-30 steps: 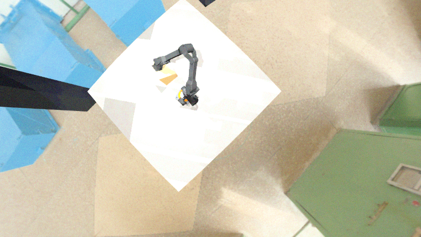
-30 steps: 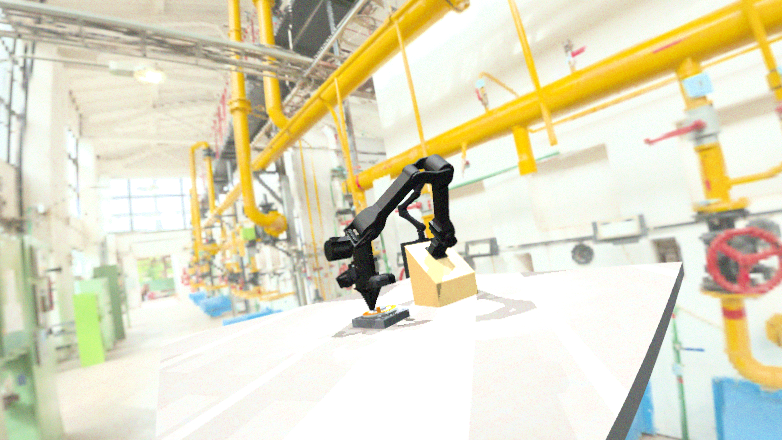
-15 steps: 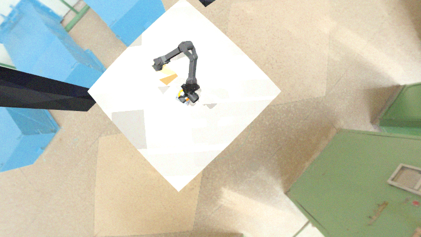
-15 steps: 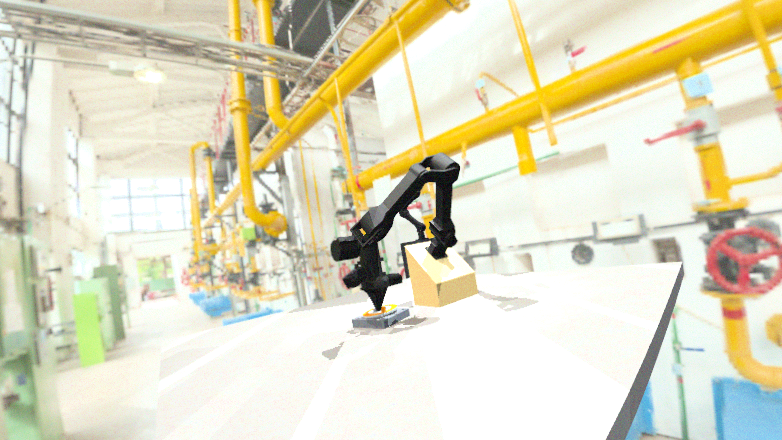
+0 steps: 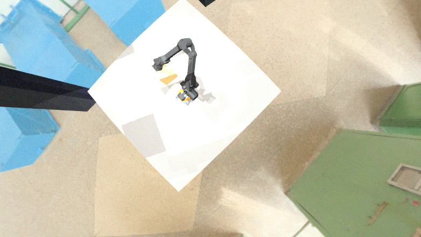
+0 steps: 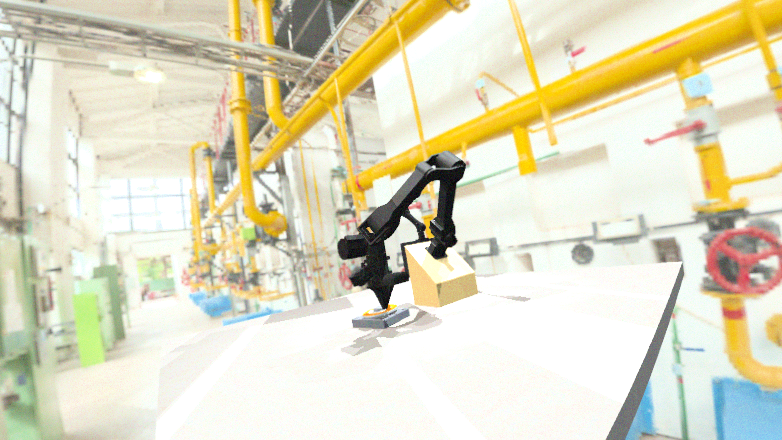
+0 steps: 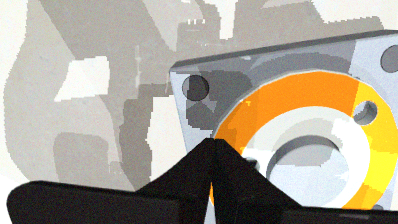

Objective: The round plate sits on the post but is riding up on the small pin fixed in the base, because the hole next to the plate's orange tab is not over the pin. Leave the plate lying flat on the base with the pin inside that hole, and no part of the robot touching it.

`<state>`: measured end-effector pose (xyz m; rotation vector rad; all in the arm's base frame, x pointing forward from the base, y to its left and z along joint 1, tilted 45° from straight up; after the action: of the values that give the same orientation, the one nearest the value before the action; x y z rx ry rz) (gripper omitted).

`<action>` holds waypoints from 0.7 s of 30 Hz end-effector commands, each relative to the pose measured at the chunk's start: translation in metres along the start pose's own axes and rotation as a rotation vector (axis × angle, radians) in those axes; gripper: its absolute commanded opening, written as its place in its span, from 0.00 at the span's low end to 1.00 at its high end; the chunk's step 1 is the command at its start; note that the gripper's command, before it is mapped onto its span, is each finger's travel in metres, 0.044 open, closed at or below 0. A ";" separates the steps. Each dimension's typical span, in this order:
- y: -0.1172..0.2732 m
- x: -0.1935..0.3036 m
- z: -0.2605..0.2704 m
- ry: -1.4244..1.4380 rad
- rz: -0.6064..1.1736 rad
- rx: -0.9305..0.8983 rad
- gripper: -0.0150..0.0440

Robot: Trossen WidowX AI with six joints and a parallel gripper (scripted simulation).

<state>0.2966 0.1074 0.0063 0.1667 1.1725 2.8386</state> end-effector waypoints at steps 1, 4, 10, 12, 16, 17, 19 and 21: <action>0.001 0.005 0.002 -0.001 0.000 -0.004 0.25; 0.001 0.006 0.001 -0.001 0.000 -0.004 0.25; 0.001 0.010 0.001 -0.001 0.001 -0.004 0.25; 0.004 0.009 0.001 -0.001 0.000 -0.003 0.25; 0.022 0.009 -0.001 -0.001 0.000 -0.001 0.25; 0.026 0.009 -0.001 -0.001 0.000 -0.001 0.25; 0.037 0.011 -0.002 -0.001 0.000 -0.001 0.25; 0.045 0.012 -0.004 -0.001 0.000 -0.001 0.25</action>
<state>0.2830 0.0854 0.0241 0.1920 1.1748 2.8450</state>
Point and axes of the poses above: the point midway between the two fingers, 35 mm back from their tips, its own y axis back along the fingers, its own z axis across the jaws, x = y × z, the point moved 1 cm from there along y, back along the fingers, and after that the axes turned 13 degrees about -y, right-handed, at the moved point
